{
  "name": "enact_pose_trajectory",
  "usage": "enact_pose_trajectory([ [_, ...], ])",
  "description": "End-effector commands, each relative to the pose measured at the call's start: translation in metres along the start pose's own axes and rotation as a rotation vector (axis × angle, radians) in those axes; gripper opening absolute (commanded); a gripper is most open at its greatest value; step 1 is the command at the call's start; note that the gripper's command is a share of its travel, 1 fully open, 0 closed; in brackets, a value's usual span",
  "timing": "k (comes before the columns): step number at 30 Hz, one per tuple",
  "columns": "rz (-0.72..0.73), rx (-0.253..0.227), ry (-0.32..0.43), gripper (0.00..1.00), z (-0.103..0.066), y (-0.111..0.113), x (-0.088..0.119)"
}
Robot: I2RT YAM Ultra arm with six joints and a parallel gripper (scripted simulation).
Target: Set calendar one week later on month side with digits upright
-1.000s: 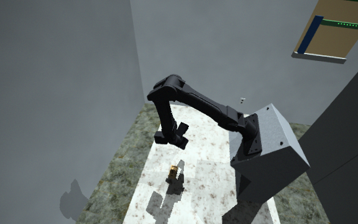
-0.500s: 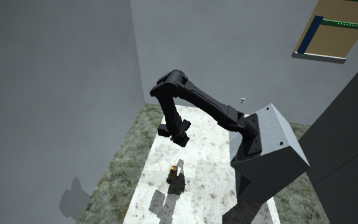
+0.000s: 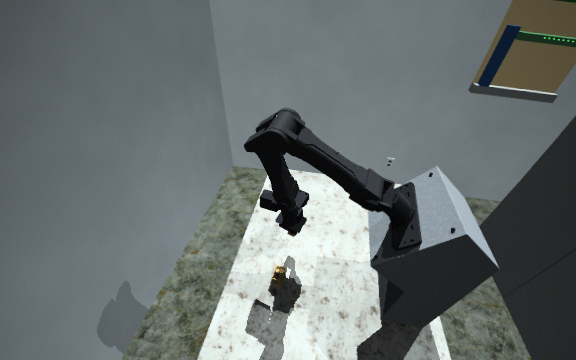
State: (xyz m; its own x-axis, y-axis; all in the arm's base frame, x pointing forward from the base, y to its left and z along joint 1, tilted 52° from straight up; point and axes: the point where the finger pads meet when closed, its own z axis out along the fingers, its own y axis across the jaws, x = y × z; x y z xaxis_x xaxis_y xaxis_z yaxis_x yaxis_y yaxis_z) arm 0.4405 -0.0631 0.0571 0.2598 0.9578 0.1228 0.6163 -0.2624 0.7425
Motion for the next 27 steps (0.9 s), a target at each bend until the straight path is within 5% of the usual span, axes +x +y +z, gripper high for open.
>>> enact_pose_trajectory([
  [1, -0.007, -0.010, 0.105, 0.26, -0.0016, 0.0046, 0.0008],
  [5, -0.009, -0.015, 0.193, 0.26, -0.0033, 0.0051, -0.0001],
  [13, -0.010, -0.015, 0.218, 0.26, -0.0033, 0.0051, -0.0003],
  [22, -0.012, -0.012, 0.439, 0.26, -0.0022, 0.0050, -0.0023],
  [27, -0.012, -0.015, 0.466, 0.26, -0.0028, 0.0052, -0.0029],
])
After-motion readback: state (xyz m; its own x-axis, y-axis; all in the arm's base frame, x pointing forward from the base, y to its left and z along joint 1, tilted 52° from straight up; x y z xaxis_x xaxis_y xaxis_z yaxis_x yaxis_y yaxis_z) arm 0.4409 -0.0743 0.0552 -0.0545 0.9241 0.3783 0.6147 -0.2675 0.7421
